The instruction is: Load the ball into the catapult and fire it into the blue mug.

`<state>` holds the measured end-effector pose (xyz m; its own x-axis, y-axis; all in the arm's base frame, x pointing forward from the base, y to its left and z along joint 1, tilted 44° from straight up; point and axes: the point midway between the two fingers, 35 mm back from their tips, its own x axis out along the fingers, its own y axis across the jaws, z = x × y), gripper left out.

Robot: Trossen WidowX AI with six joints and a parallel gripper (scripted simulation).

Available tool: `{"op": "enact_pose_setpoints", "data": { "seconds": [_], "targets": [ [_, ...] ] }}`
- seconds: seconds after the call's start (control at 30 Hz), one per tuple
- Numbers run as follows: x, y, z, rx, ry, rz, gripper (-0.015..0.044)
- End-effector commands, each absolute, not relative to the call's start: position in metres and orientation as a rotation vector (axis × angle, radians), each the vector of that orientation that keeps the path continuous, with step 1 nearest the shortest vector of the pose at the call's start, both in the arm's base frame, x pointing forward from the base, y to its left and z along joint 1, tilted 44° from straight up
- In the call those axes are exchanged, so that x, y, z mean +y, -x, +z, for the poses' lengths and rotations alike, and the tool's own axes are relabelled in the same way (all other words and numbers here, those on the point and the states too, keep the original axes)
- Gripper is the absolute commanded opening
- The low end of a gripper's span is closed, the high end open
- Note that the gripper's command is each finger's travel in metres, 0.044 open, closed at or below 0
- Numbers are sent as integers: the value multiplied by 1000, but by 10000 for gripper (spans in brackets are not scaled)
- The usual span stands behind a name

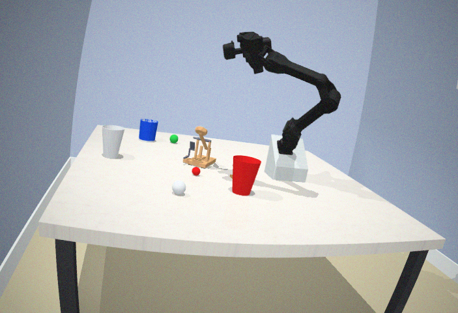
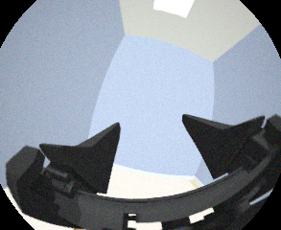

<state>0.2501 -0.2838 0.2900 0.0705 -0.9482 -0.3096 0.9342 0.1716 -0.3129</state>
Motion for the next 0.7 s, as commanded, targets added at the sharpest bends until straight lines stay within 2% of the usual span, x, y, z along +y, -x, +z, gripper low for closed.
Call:
{"op": "enact_pose_setpoints", "data": {
  "seconds": [0.0,0.03,0.67],
  "targets": [
    [-284,-251,289,501,36,-1412,426],
    [-284,-252,287,515,43,-1402,440],
    [-273,-303,208,987,251,-929,440]
  ]
}}
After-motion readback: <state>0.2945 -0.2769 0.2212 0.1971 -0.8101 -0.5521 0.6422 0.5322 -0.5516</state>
